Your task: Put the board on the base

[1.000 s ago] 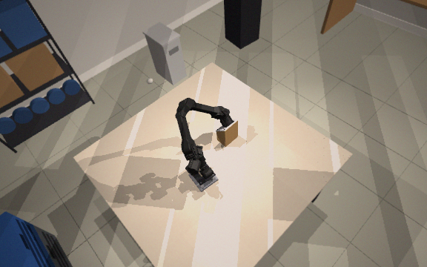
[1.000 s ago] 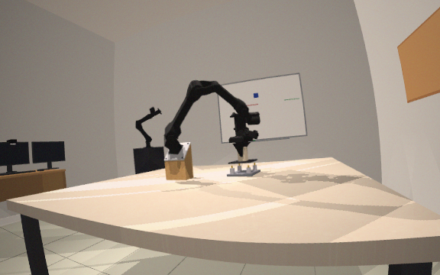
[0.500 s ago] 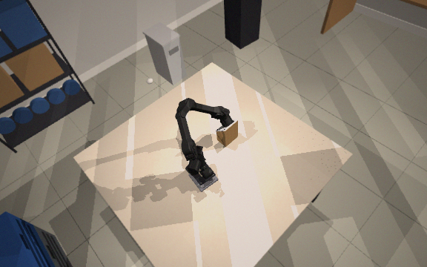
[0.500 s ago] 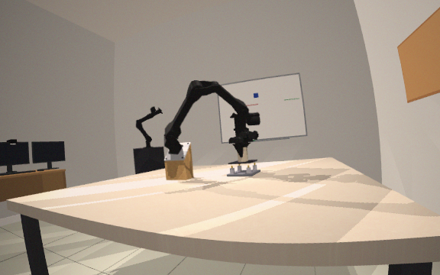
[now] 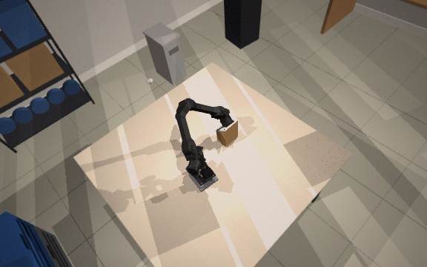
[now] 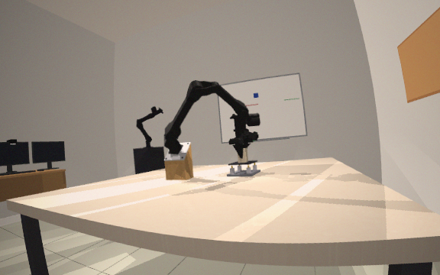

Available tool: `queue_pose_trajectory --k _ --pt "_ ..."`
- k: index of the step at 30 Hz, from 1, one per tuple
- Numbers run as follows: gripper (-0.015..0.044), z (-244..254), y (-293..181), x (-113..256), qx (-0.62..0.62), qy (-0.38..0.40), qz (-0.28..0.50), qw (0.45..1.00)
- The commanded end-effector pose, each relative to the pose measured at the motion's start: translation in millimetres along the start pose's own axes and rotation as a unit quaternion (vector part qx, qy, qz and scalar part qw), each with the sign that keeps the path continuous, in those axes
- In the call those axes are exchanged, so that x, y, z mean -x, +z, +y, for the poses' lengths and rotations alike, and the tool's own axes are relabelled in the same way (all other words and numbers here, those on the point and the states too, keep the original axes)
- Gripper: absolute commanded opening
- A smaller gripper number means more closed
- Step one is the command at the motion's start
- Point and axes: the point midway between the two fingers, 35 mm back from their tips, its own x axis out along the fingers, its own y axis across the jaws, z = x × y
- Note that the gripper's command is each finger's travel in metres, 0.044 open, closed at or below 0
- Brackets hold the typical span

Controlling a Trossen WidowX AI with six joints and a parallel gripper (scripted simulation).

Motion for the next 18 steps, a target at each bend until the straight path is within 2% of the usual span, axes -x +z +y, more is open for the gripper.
queue_pose_trajectory --k 1,18 --pt "0.0 -1.5 -0.5 -1.9 0.003 -0.002 0.0 1.0" --pt "0.0 0.2 1.6 -7.0 0.002 -0.002 0.0 1.0"
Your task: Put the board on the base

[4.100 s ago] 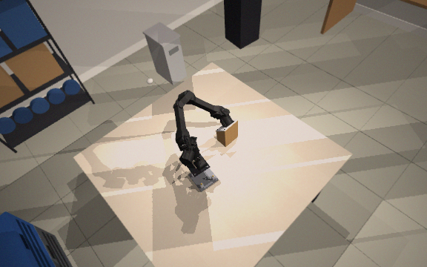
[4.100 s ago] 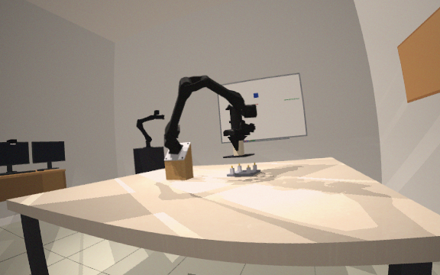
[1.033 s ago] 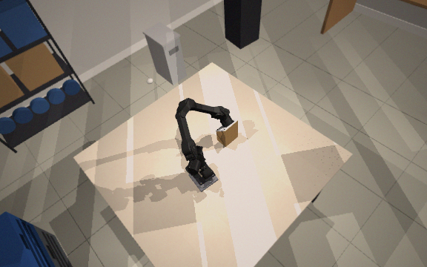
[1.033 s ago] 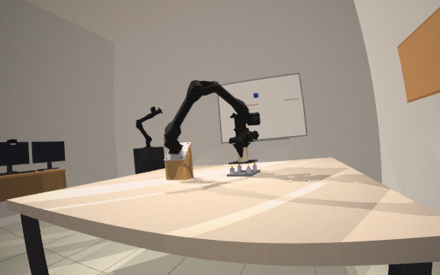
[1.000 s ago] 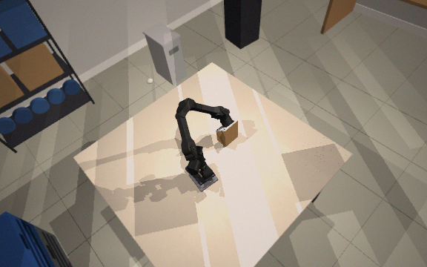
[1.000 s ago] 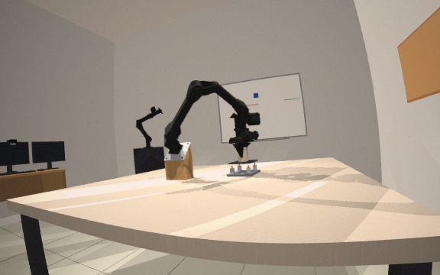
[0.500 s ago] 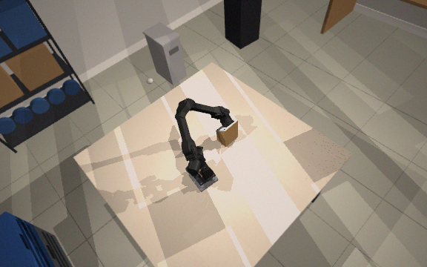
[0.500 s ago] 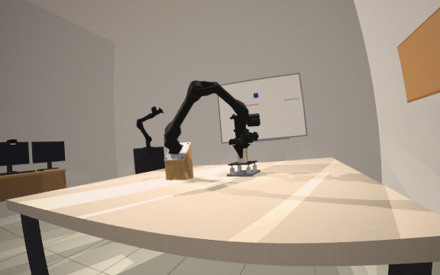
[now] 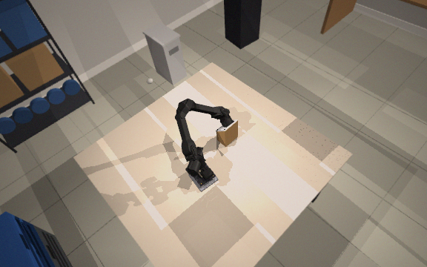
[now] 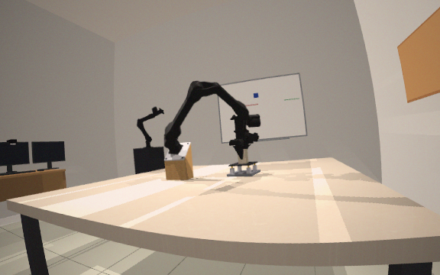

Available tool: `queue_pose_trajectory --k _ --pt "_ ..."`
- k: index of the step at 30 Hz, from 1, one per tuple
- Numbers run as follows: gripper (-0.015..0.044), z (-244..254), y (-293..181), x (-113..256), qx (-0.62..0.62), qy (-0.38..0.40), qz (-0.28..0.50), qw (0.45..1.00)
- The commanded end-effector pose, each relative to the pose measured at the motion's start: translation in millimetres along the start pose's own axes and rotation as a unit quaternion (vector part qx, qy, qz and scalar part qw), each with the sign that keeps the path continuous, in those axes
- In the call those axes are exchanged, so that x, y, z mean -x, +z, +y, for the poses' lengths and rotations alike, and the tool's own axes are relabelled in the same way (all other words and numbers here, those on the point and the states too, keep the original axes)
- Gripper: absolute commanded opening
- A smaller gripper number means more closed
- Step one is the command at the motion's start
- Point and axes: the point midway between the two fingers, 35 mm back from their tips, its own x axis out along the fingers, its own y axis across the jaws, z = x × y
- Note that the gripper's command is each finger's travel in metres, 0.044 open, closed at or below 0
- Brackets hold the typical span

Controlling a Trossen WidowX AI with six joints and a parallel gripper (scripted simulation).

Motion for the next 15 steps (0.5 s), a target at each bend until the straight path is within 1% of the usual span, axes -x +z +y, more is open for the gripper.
queue_pose_trajectory --k 1,15 --pt "0.0 0.1 0.7 -2.0 0.003 -0.002 -0.001 1.0" --pt "0.0368 0.0 0.2 -0.3 0.0 0.0 0.0 1.0"
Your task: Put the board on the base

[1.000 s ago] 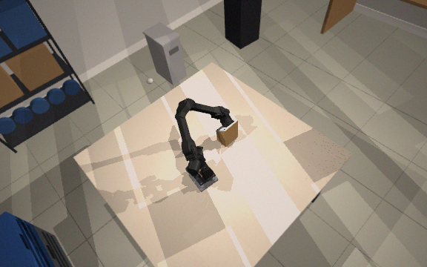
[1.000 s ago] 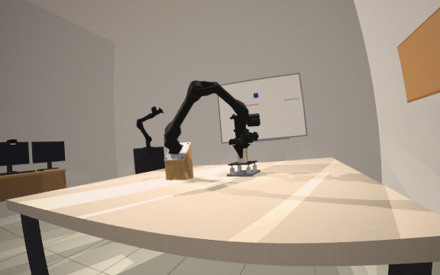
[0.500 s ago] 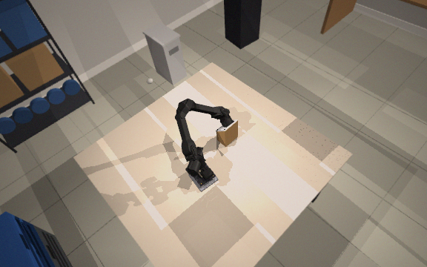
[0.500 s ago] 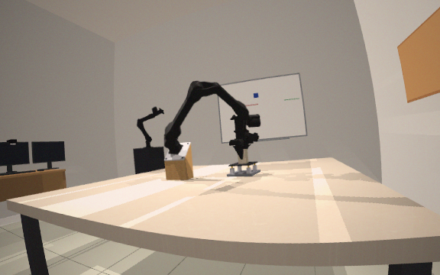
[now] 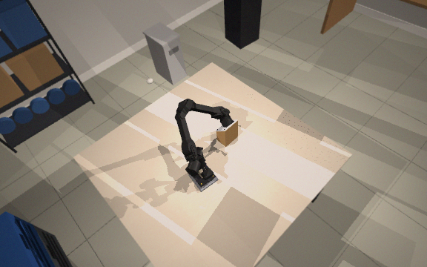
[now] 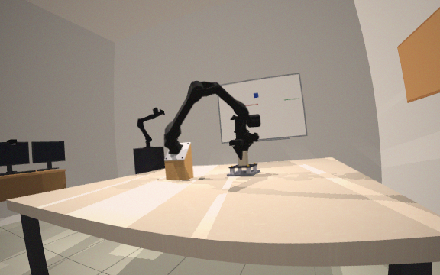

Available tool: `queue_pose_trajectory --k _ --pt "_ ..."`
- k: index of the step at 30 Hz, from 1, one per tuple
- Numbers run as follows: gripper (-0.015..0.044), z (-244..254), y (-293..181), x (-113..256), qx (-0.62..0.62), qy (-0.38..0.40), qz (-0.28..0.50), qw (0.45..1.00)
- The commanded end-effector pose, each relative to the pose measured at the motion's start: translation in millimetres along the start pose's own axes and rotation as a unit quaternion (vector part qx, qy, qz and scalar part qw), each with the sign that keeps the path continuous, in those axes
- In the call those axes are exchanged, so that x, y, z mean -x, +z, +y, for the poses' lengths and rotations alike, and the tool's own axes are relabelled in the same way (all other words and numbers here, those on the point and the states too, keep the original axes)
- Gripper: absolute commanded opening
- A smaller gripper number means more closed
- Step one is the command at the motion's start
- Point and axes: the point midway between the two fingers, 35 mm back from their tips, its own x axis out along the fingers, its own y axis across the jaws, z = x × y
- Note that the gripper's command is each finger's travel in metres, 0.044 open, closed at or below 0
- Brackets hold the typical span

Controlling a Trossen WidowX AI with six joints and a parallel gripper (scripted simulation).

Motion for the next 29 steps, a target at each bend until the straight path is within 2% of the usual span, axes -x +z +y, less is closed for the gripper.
queue_pose_trajectory --k 1,3,8,14,18,29 --pt "0.0394 0.0 -0.1 0.2 0.0 0.0 0.0 1.0" --pt "0.044 0.2 0.1 4.5 0.0 0.0 0.0 1.0" --pt "0.044 0.9 0.1 35.8 0.0 0.001 0.0 1.0" --pt "0.044 0.9 -0.3 42.7 0.001 0.001 0.0 1.0" --pt "0.044 1.0 -5.3 83.3 0.008 -0.004 0.001 1.0" --pt "0.044 0.8 -5.7 85.9 0.008 -0.005 0.001 1.0"
